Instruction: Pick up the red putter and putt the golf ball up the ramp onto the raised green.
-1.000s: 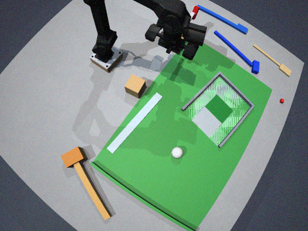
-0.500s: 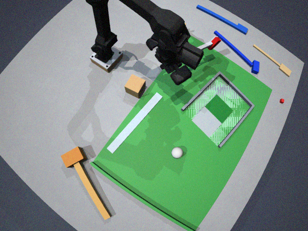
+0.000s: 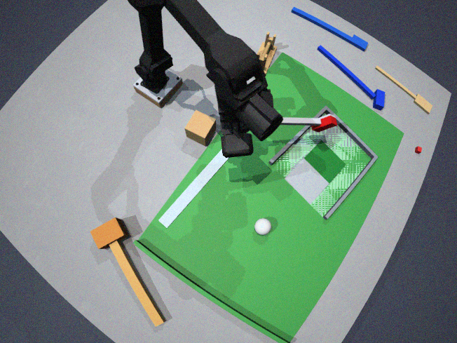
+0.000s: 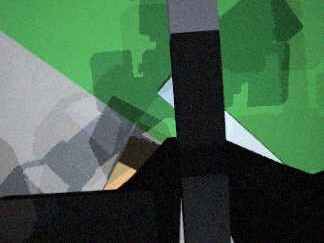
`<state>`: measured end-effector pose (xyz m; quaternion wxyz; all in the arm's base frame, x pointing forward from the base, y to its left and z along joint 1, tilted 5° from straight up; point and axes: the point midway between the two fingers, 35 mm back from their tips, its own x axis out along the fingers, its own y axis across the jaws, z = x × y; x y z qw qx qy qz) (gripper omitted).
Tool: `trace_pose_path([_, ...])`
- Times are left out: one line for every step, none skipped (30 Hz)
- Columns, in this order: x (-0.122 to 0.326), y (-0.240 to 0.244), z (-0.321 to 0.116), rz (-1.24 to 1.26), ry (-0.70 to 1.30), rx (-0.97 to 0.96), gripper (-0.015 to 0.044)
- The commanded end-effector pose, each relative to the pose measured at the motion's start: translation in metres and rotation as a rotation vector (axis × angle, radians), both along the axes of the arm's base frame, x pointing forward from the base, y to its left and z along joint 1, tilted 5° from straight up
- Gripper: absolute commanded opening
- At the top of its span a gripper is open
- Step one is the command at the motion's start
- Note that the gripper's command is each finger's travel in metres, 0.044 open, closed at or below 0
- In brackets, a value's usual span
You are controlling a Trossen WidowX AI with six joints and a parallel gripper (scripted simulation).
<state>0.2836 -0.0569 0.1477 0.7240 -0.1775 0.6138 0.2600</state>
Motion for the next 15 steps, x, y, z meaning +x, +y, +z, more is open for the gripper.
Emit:
trace_pose_path([-0.001,-0.025,0.002,-0.148,0.016,-0.006,0.0])
trace_pose_path([-0.002,-0.031,0.002,-0.181,0.021,-0.007,0.0])
trace_pose_path([-0.003,-0.036,0.002,-0.213,0.025,-0.01,0.0])
trace_pose_path([-0.005,-0.041,0.002,-0.246,0.03,-0.013,0.0])
trace_pose_path([-0.006,-0.047,0.003,-0.278,0.034,-0.015,0.0])
trace_pose_path([-0.007,-0.052,0.003,-0.31,0.038,-0.018,0.0])
trace_pose_path([-0.009,-0.057,0.003,-0.342,0.043,-0.02,0.0])
trace_pose_path([-0.011,-0.062,0.003,-0.375,0.047,-0.022,0.0])
trace_pose_path([-0.012,-0.068,0.003,-0.407,0.051,-0.024,0.0])
trace_pose_path([-0.014,-0.073,0.003,-0.439,0.056,-0.025,0.0])
trace_pose_path([-0.016,-0.078,0.003,-0.471,0.06,-0.027,0.0])
trace_pose_path([-0.018,-0.083,0.003,-0.503,0.065,-0.028,0.0])
trace_pose_path([-0.02,-0.088,0.003,-0.535,0.07,-0.027,0.0])
trace_pose_path([-0.022,-0.094,0.003,-0.567,0.075,-0.027,0.0])
trace_pose_path([-0.024,-0.099,0.003,-0.598,0.08,-0.027,0.0])
